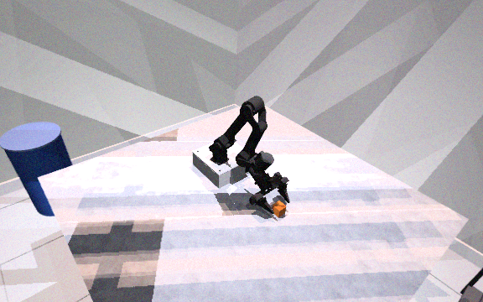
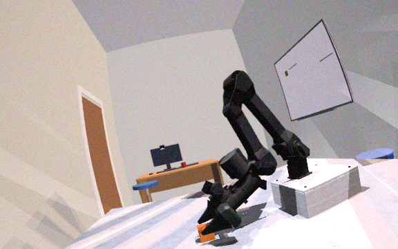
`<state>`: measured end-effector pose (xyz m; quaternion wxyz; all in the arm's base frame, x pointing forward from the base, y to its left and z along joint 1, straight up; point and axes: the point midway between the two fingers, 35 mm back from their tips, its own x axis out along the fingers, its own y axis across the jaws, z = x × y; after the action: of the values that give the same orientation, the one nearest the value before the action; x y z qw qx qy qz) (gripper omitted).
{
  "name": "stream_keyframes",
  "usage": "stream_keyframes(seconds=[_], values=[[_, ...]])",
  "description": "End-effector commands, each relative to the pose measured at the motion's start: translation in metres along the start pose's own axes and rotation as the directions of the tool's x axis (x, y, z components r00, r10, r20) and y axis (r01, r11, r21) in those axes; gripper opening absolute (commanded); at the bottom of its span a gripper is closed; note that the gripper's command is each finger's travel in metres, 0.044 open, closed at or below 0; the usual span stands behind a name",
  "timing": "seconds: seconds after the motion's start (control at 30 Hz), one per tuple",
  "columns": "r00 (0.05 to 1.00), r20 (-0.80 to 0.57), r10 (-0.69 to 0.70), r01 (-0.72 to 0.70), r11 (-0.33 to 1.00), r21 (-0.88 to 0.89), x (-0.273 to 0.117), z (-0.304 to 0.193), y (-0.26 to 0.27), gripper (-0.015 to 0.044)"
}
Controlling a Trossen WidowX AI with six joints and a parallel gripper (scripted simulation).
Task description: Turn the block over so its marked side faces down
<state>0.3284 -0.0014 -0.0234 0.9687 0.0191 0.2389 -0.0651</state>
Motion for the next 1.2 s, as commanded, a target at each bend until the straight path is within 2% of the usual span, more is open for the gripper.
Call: stream_keyframes(seconds=[0.0, 0.2, 0.37, 0.53, 0.57, 0.83, 1.03, 1.17], values=[[1.000, 0.001, -0.005, 0.005, 1.000, -0.005, 0.000, 0.000, -0.001, 0.0440], [1.000, -0.020, -0.004, 0.004, 1.000, -0.006, 0.002, 0.000, 0.000, 0.0440], [0.985, -0.175, -0.003, 0.001, 1.000, -0.010, 0.010, 0.010, 0.004, 0.0440], [0.943, -0.332, -0.004, 0.001, 1.000, -0.009, -0.004, 0.029, 0.004, 0.0440], [0.951, -0.309, 0.005, -0.004, 1.000, 0.001, -0.006, 0.045, 0.005, 0.0440], [0.924, -0.381, 0.008, -0.005, 1.000, 0.010, -0.029, 0.064, 0.004, 0.0440], [0.868, -0.496, -0.006, 0.005, 1.000, -0.003, -0.050, 0.052, 0.000, 0.0440], [0.868, -0.497, -0.006, 0.005, 1.000, -0.003, -0.050, 0.051, 0.000, 0.0440]])
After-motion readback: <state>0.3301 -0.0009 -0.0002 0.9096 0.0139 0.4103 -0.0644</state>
